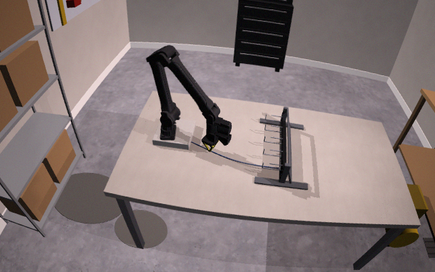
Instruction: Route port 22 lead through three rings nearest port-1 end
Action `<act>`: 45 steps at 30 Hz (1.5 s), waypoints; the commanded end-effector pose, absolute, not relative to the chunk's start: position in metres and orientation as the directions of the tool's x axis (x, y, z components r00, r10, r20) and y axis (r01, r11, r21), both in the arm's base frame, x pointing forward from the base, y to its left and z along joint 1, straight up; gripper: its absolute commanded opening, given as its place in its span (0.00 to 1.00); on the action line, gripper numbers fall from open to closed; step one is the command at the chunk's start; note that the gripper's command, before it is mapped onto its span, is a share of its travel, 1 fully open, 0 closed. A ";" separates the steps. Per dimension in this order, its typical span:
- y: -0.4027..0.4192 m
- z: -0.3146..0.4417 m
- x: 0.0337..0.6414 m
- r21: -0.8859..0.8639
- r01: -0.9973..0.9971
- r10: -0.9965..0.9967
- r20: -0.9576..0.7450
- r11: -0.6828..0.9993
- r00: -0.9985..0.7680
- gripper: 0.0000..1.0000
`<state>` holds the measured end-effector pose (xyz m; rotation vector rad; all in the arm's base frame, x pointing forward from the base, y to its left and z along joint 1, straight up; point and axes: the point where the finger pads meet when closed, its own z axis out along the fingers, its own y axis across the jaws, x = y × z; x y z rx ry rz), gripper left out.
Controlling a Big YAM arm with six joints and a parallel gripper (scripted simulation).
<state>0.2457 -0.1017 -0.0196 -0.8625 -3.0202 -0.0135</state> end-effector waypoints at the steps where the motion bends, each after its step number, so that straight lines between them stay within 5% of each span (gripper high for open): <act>1: -0.102 -0.020 0.252 0.006 0.533 0.533 -0.010 0.846 -0.846 0.32; 45: -0.103 -0.017 0.253 0.008 0.533 0.533 -0.021 0.846 -0.846 0.32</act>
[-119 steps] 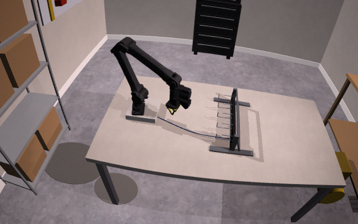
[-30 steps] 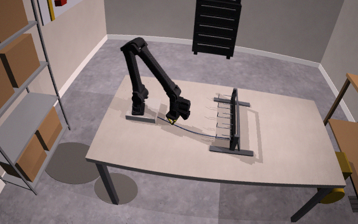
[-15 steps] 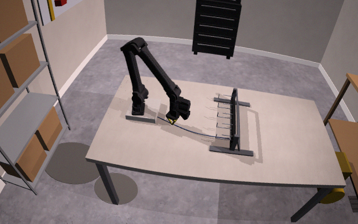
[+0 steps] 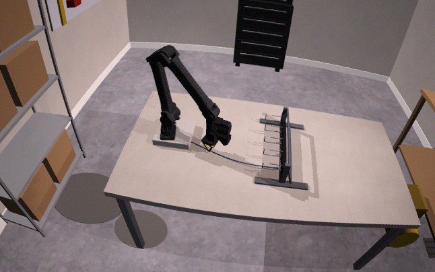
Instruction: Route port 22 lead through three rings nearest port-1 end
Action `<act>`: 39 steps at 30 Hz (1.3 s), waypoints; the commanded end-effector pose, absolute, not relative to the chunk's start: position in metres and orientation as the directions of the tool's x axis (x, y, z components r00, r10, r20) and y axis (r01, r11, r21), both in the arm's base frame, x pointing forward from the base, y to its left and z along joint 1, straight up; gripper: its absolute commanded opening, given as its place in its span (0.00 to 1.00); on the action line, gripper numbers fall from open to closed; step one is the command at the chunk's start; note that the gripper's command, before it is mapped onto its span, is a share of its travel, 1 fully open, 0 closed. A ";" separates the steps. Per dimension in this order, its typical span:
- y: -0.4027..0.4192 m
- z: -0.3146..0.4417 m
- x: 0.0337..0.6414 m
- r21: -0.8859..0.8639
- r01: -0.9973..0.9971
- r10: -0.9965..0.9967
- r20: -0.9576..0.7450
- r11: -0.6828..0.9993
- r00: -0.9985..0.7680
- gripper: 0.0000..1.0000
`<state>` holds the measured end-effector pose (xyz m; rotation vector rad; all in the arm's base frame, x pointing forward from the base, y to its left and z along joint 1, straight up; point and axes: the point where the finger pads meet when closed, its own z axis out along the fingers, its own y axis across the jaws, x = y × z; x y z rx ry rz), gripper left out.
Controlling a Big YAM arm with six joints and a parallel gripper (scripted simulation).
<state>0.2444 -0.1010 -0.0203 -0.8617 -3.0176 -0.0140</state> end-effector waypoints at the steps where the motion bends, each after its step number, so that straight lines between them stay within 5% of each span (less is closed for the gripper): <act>1: -0.103 -0.017 0.253 0.008 0.533 0.533 -0.021 0.846 -0.846 0.32; 39: -0.104 -0.023 0.257 0.008 0.533 0.533 -0.022 0.846 -0.846 0.32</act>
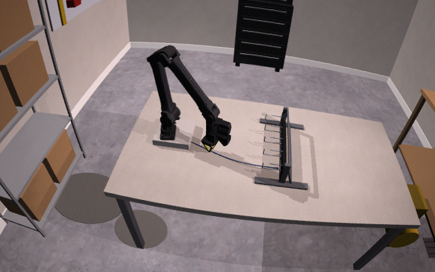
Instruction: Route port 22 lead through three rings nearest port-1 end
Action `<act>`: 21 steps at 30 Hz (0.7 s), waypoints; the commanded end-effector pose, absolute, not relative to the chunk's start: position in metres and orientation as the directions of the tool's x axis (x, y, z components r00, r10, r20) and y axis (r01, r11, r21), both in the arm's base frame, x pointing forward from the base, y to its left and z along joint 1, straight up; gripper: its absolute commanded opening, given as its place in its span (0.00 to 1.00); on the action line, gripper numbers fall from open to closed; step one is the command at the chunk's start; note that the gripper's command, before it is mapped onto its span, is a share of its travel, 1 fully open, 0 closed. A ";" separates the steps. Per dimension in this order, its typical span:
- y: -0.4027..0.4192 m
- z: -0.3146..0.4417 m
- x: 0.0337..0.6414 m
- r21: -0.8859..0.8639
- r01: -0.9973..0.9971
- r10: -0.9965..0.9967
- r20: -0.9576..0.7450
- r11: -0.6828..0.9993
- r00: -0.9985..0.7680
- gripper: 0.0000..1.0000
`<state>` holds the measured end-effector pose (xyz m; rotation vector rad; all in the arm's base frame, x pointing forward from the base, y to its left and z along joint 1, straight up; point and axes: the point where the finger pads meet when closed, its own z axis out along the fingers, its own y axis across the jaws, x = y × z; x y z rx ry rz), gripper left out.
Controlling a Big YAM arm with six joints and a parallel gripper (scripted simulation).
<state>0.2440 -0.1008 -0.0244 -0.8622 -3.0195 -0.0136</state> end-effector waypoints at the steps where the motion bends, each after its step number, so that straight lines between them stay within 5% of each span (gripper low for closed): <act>1: -0.104 -0.023 0.256 0.008 0.533 0.533 -0.020 0.846 -0.846 0.32; 21: -0.102 -0.030 0.252 0.007 0.533 0.533 -0.013 0.846 -0.846 0.32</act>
